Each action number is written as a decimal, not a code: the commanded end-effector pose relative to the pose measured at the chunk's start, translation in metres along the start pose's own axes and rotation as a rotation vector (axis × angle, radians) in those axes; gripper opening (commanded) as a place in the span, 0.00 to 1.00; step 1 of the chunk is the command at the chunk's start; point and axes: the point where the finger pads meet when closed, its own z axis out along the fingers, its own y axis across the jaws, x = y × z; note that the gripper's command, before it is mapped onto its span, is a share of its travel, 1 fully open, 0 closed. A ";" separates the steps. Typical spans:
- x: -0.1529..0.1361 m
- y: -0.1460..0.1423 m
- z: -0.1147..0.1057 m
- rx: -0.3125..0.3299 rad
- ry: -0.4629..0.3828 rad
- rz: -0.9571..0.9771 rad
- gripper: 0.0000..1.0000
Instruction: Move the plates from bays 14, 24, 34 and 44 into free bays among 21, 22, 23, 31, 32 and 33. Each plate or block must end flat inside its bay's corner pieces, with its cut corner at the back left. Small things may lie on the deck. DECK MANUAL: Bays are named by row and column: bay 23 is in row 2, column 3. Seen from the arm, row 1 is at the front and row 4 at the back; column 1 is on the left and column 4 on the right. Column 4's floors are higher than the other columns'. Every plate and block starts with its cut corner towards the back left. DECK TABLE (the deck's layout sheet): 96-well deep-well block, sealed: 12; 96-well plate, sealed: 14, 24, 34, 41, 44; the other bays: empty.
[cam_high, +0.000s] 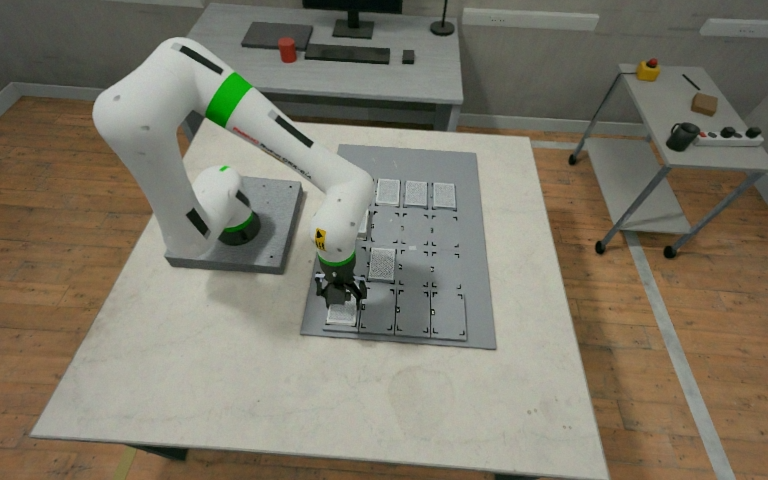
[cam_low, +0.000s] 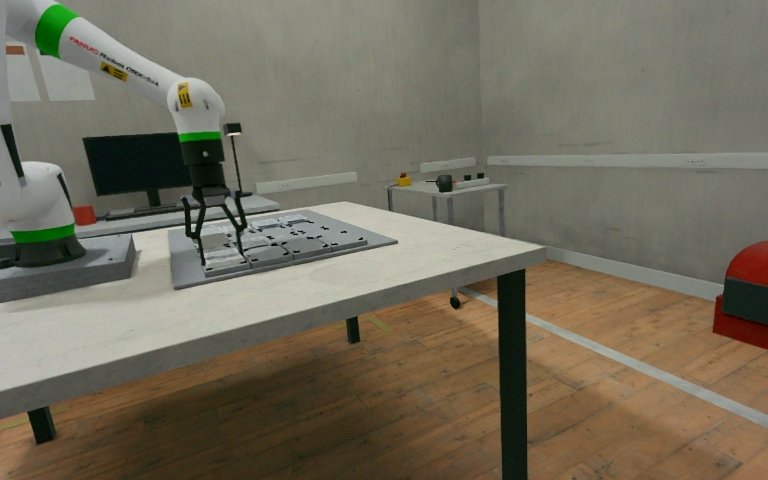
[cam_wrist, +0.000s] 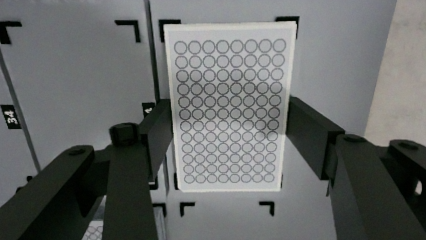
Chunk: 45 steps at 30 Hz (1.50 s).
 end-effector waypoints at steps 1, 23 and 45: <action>0.000 0.000 -0.001 0.001 0.001 0.000 0.59; 0.000 0.000 -0.001 0.001 0.001 0.000 0.58; 0.000 0.000 -0.001 0.001 0.001 0.000 0.10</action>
